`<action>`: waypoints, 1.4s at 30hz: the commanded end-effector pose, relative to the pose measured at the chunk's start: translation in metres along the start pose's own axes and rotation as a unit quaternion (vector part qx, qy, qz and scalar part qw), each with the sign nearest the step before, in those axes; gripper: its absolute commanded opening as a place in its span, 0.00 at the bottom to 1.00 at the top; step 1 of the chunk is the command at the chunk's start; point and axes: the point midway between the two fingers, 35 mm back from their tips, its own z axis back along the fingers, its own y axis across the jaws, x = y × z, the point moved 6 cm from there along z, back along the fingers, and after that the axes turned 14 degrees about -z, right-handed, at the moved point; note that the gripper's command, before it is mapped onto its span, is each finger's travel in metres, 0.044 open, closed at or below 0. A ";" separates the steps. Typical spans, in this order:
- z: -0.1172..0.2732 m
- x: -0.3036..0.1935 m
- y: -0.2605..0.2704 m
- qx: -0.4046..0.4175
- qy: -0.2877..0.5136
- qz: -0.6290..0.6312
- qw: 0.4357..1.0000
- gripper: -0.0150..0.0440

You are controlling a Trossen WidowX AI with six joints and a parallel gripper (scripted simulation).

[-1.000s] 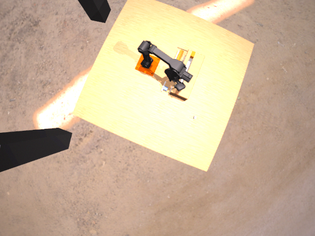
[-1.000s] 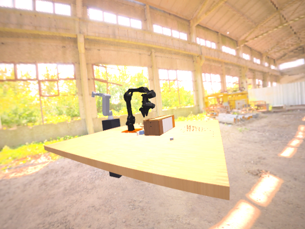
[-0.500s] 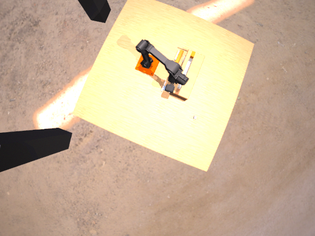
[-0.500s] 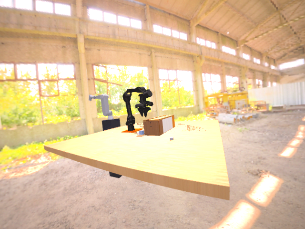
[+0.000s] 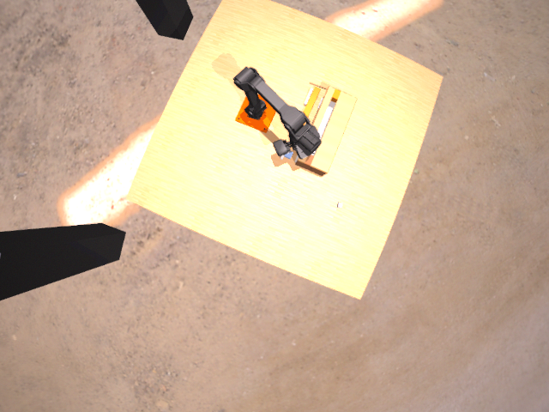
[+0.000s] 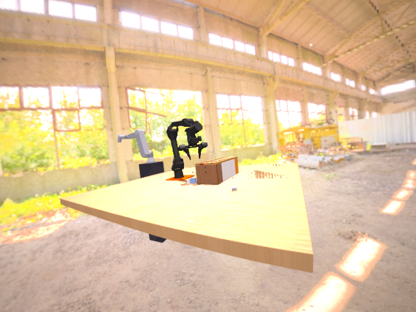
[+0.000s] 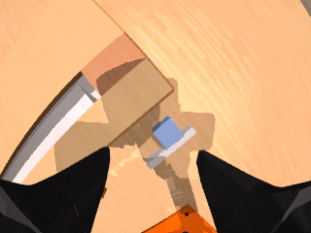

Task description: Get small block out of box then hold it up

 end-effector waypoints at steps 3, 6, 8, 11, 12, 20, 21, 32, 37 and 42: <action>0.002 0.001 -0.019 0.057 0.038 -0.505 0.860 0.74; 0.002 0.002 -0.022 0.062 0.046 -0.575 0.815 0.74; 0.003 0.002 -0.025 0.066 0.054 -0.621 0.779 0.74; 0.003 0.002 -0.027 0.069 0.064 -0.683 0.724 0.74; 0.003 0.002 -0.028 0.070 0.067 -0.703 0.705 0.74; 0.005 0.002 -0.036 0.072 0.097 -0.839 0.531 0.74; 0.005 0.002 -0.036 0.071 0.101 -0.853 0.507 0.74; 0.007 0.002 -0.041 0.062 0.123 -0.927 0.350 0.74; 0.007 0.002 -0.041 0.062 0.123 -0.927 0.350 0.74; 0.007 0.002 -0.041 0.062 0.123 -0.927 0.350 0.74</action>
